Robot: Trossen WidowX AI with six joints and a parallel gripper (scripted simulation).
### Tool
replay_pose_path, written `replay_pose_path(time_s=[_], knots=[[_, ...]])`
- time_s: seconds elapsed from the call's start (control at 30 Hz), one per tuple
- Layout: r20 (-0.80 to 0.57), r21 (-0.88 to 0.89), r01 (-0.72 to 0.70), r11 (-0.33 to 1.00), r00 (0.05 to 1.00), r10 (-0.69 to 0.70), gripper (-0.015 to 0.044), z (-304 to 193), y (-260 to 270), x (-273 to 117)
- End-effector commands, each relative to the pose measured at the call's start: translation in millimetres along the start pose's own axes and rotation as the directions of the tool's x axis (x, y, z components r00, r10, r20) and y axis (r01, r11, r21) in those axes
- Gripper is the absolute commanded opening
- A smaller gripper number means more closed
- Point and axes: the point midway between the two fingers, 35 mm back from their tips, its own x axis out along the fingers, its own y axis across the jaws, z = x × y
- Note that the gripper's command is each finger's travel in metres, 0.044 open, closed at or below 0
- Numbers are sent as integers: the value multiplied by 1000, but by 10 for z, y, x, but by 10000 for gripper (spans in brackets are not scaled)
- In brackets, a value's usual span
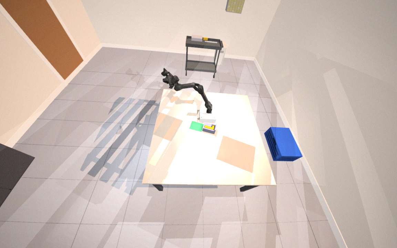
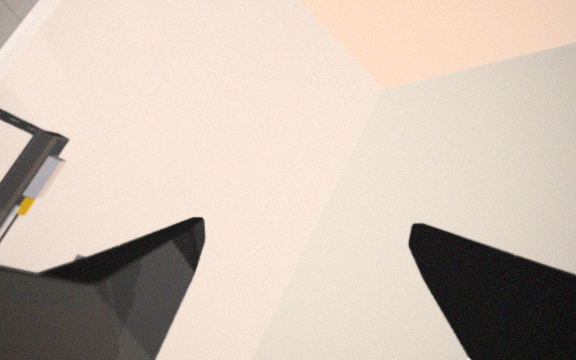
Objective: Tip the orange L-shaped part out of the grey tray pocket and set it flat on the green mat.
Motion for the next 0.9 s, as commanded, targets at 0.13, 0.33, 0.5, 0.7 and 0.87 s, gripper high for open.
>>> replay_pose_path(time_s=[0.13, 0.33, 0.5, 0.7, 0.87], knots=[[114, 84, 39, 996, 992, -48, 269, 236, -215, -300], [388, 277, 53, 959, 907, -162, 180, 723, -645, -1112], [501, 346, 31, 938, 839, -212, 180, 870, -807, -1552], [713, 441, -109, 891, 646, -274, 180, 1101, -1037, -2572], [848, 425, -256, 868, 447, -284, 180, 1157, -1083, -3448]])
